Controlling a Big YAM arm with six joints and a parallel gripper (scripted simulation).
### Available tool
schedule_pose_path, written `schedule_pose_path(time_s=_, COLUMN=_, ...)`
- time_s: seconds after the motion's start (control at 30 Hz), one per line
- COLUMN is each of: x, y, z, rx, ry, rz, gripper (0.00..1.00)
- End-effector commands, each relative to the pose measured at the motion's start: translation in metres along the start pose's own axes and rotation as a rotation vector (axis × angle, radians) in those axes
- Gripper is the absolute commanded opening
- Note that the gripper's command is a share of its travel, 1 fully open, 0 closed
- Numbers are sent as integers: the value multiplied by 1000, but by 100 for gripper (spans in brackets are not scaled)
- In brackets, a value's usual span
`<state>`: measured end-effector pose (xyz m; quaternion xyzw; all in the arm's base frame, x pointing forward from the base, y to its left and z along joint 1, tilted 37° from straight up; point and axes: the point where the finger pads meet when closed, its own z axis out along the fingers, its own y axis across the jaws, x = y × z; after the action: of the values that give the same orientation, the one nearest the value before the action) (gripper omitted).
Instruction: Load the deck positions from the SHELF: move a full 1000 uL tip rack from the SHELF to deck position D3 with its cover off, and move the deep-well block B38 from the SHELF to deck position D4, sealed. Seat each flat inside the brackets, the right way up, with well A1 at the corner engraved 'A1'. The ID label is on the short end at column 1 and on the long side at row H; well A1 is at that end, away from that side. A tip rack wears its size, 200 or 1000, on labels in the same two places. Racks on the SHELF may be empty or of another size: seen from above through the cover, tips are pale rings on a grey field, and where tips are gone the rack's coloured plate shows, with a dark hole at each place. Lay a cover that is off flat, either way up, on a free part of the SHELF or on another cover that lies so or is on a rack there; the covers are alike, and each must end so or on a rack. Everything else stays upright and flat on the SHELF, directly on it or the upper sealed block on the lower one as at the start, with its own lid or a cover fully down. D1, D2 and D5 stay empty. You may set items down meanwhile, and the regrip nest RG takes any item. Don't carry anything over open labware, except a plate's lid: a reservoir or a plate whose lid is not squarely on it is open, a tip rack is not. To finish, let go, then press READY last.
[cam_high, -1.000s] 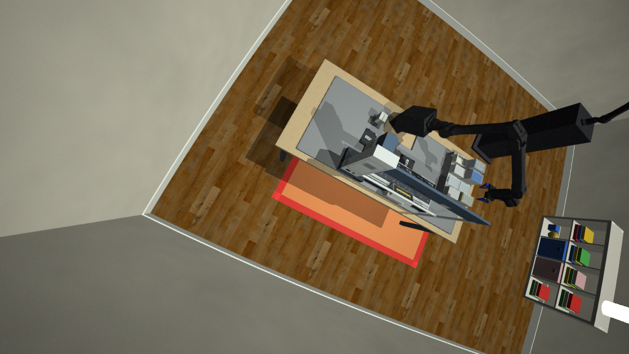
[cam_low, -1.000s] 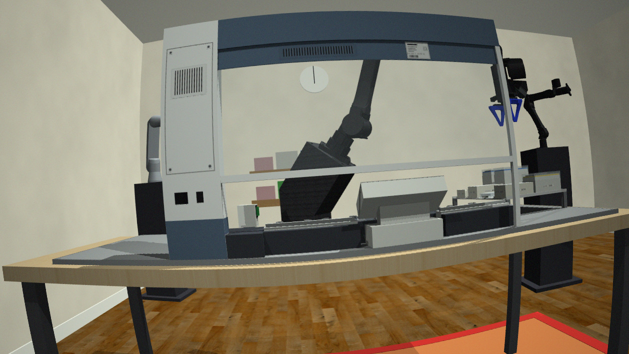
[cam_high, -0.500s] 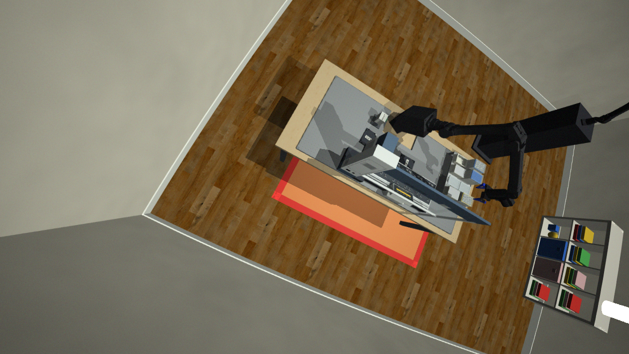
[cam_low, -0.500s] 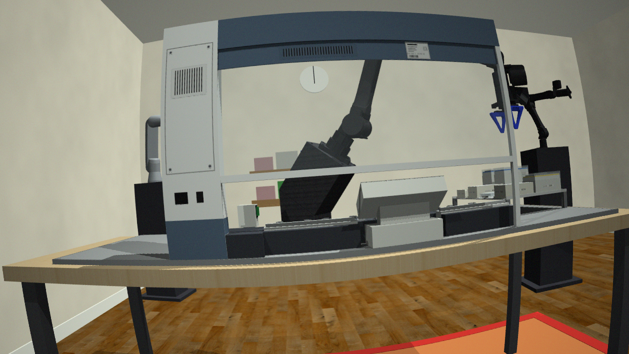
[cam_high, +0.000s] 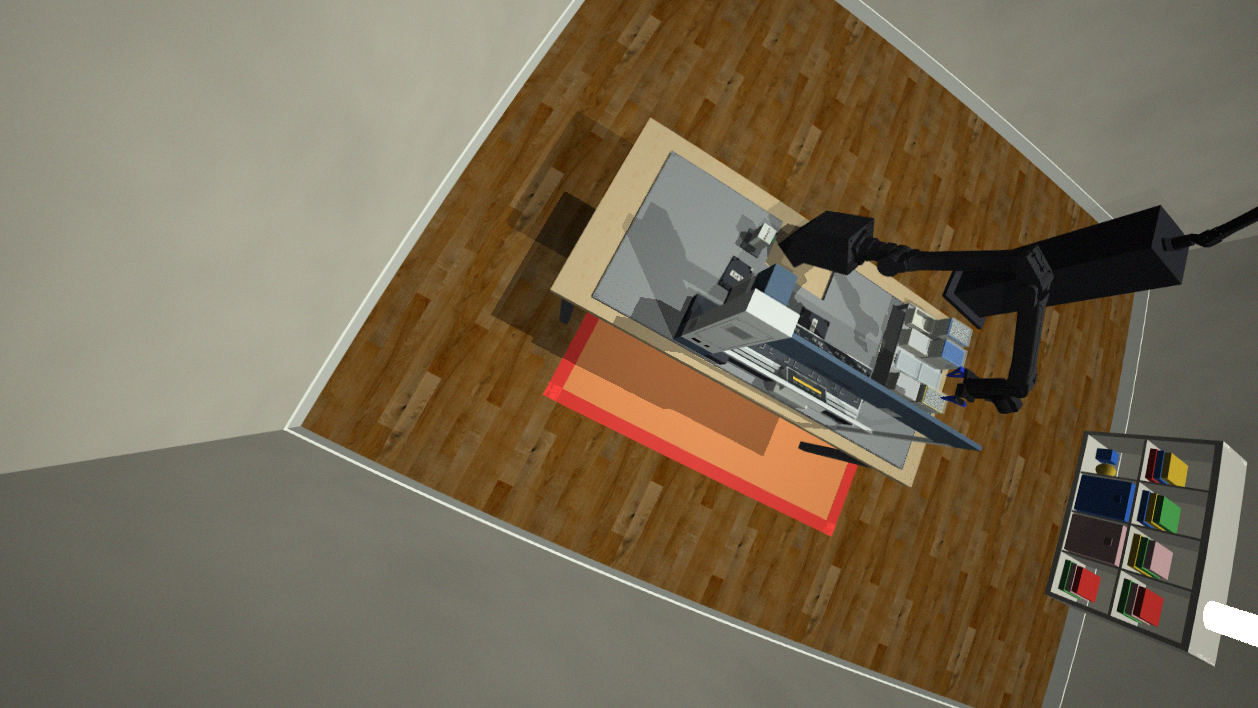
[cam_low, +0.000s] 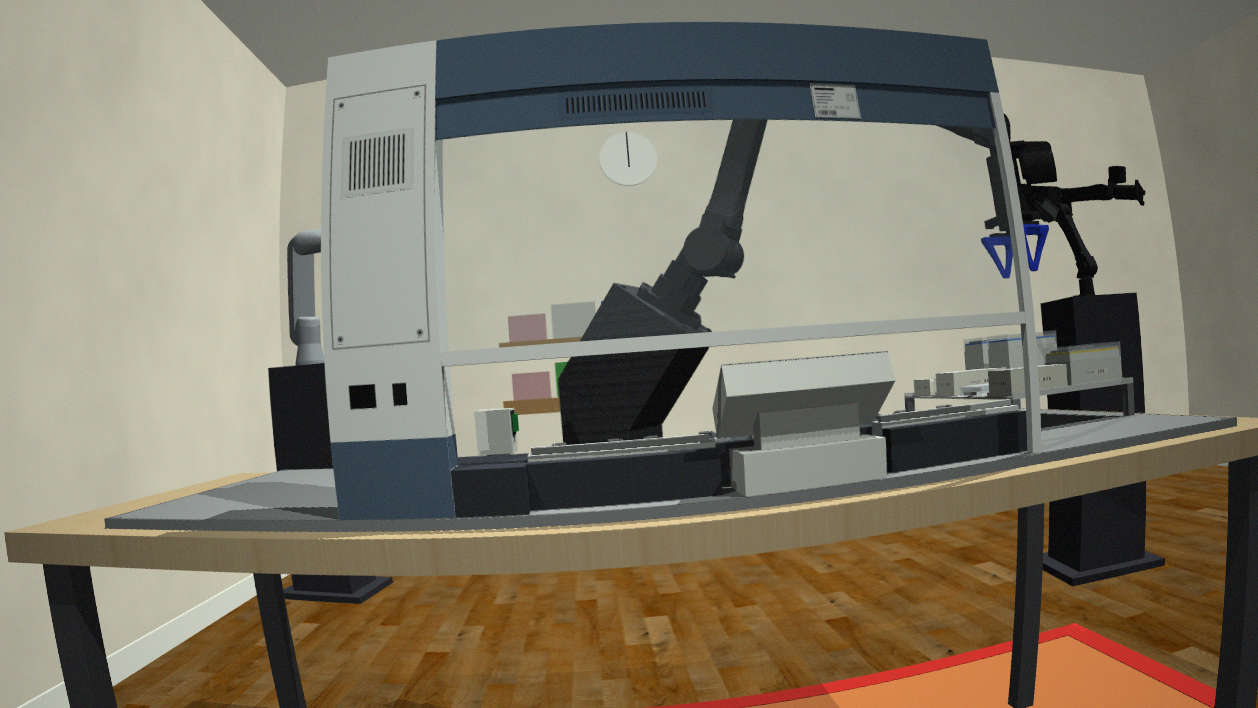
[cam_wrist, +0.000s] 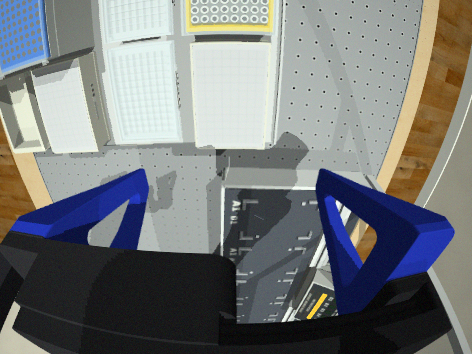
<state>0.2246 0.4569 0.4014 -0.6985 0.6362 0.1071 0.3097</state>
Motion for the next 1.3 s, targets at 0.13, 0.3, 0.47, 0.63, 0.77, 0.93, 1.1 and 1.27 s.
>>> schedule_pose_path(time_s=0.13, x=-5, y=3, z=18, rx=-3, ry=-2, rz=3, gripper=100)
schedule_pose_path(time_s=0.3, x=-3, y=2, z=23, rx=-3, ry=2, rz=5, gripper=100)
schedule_pose_path(time_s=0.47, x=-4, y=3, z=31, rx=-3, ry=-2, rz=4, gripper=100)
schedule_pose_path(time_s=0.63, x=-4, y=3, z=40, rx=-3, ry=-2, rz=4, gripper=100)
schedule_pose_path(time_s=0.77, x=-4, y=4, z=47, rx=-4, ry=-2, rz=3, gripper=100)
schedule_pose_path(time_s=0.93, x=-4, y=3, z=51, rx=-3, ry=-1, rz=4, gripper=100)
schedule_pose_path(time_s=1.1, x=-4, y=4, z=60, rx=-3, ry=-2, rz=4, gripper=100)
schedule_pose_path(time_s=1.27, x=-4, y=4, z=68, rx=-4, ry=-1, rz=4, gripper=100)
